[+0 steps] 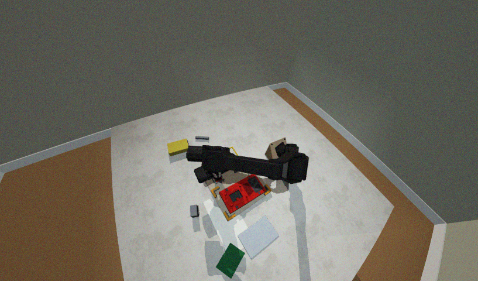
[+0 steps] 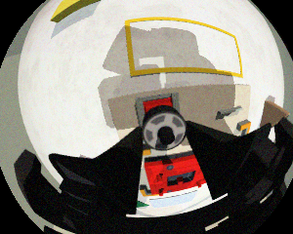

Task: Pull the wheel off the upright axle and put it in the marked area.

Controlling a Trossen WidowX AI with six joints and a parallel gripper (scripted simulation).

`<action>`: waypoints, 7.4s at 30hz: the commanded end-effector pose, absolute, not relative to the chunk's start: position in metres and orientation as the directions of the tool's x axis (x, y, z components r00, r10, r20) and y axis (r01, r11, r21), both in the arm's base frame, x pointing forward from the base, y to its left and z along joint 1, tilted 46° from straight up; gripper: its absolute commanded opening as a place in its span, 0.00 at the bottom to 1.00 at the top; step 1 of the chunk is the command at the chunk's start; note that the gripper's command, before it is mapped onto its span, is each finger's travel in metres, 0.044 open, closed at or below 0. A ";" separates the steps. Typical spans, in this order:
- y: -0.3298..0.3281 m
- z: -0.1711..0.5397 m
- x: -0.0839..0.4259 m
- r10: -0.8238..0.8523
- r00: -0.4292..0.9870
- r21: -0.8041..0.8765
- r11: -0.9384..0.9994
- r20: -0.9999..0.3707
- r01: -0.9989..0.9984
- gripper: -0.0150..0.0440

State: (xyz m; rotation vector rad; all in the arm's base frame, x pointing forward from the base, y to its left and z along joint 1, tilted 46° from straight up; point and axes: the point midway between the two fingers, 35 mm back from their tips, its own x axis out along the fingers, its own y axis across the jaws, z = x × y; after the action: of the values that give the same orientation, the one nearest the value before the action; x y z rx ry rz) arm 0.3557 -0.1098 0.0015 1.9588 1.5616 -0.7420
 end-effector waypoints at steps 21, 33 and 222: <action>-0.116 0.007 0.354 0.691 0.183 0.063 -0.196 -0.699 0.979 0.25; -0.118 0.010 0.354 0.691 0.184 0.063 -0.197 -0.699 0.978 0.25; -0.174 0.001 0.191 0.688 0.181 0.055 -0.201 -0.703 0.978 1.00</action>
State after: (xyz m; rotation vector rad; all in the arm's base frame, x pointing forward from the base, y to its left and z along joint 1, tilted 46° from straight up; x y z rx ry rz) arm 0.1917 -0.1748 0.0003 1.9630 1.5558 -0.7548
